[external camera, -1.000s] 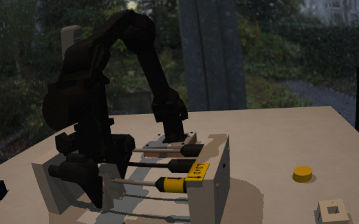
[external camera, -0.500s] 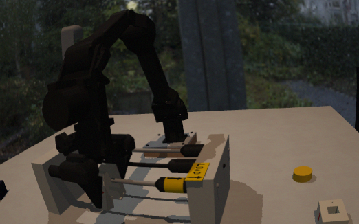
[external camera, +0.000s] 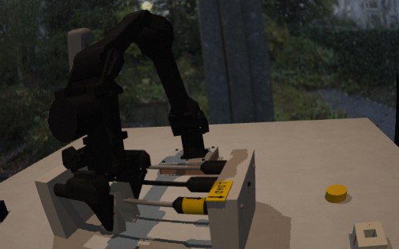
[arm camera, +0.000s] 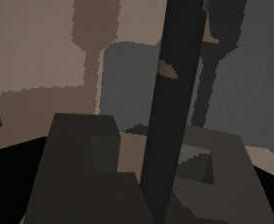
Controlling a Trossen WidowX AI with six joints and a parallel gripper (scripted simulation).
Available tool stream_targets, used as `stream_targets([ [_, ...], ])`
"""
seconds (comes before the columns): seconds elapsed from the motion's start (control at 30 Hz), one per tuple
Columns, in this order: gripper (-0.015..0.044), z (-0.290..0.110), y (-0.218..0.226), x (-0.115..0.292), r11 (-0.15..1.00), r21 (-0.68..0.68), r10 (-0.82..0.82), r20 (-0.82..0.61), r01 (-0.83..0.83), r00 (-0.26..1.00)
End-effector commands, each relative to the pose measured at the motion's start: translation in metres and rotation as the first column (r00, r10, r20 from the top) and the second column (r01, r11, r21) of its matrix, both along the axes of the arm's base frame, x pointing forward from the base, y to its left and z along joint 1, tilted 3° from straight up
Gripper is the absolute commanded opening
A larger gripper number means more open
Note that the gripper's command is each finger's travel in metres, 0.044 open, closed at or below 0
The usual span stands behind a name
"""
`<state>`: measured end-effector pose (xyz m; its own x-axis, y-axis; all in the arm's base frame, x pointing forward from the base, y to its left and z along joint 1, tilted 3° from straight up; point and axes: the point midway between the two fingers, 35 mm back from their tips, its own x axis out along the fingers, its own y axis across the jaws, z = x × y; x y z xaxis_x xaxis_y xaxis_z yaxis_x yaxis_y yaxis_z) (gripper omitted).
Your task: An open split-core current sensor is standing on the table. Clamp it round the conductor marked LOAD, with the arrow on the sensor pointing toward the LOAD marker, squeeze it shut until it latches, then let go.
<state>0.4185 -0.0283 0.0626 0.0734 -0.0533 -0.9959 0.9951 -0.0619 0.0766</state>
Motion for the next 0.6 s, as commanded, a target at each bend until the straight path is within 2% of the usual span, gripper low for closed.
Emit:
stream_targets([
  [0.0,0.0,0.007,0.0,0.001,1.0,-0.004,0.004,0.059,-0.004,0.998],
  [0.27,0.0,0.017,0.001,0.0,1.0,-0.012,0.01,0.177,-0.008,0.984],
  [0.57,0.0,0.015,0.001,0.001,1.0,-0.009,0.008,0.161,-0.006,0.987],
])
